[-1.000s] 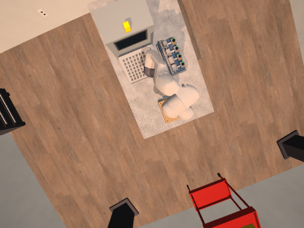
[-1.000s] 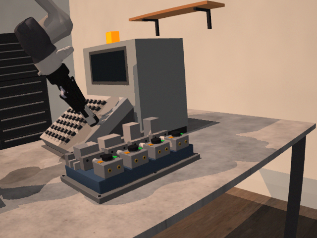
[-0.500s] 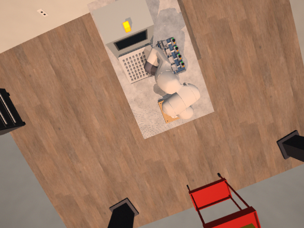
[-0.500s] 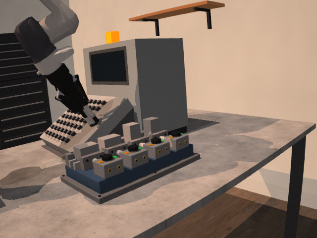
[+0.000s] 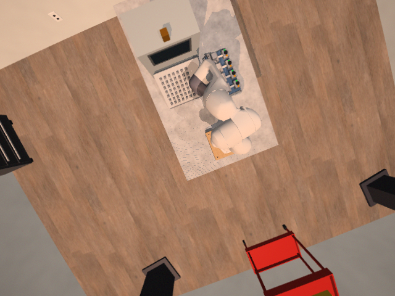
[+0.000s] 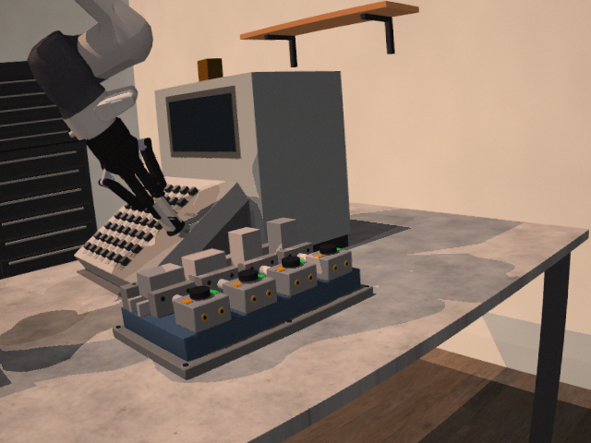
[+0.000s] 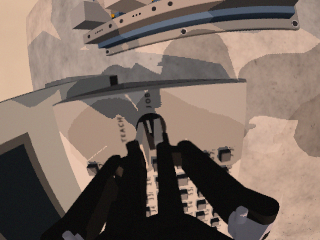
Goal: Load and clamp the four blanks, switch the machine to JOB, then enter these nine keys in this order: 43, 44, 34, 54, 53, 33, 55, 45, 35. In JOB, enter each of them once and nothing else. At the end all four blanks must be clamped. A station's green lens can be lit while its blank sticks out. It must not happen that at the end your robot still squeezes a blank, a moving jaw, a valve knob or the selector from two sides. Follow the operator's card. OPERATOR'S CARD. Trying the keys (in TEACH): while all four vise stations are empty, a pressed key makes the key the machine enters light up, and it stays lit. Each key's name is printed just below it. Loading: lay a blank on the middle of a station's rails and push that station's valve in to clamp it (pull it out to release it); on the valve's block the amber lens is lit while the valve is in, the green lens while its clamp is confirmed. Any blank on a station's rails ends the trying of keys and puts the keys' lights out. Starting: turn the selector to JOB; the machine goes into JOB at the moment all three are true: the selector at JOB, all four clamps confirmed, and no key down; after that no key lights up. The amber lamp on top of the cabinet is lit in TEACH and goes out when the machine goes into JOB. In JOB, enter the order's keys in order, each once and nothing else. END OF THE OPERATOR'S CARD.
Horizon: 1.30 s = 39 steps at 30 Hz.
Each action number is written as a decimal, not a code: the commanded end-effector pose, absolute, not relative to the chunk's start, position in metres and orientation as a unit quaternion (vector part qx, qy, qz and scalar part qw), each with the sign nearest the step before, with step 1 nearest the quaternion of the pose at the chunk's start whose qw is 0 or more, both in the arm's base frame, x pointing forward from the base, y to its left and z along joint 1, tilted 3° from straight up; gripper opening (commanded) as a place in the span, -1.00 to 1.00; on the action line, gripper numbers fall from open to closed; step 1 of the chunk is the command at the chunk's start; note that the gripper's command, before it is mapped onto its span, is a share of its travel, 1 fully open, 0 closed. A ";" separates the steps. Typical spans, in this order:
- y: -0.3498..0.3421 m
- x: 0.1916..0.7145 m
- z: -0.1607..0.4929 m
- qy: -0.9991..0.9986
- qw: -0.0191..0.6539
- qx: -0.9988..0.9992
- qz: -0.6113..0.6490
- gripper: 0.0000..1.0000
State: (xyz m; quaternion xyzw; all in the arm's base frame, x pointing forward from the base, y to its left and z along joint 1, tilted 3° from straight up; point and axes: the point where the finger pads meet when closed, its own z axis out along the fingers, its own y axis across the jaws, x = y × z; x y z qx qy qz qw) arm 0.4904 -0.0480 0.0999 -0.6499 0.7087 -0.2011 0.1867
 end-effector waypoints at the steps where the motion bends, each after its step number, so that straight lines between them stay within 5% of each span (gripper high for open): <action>1: -0.049 0.490 0.100 0.740 0.195 -0.615 -0.193 -1.00; 39: -0.049 0.490 0.100 0.763 0.202 -0.586 -0.186 -1.00</action>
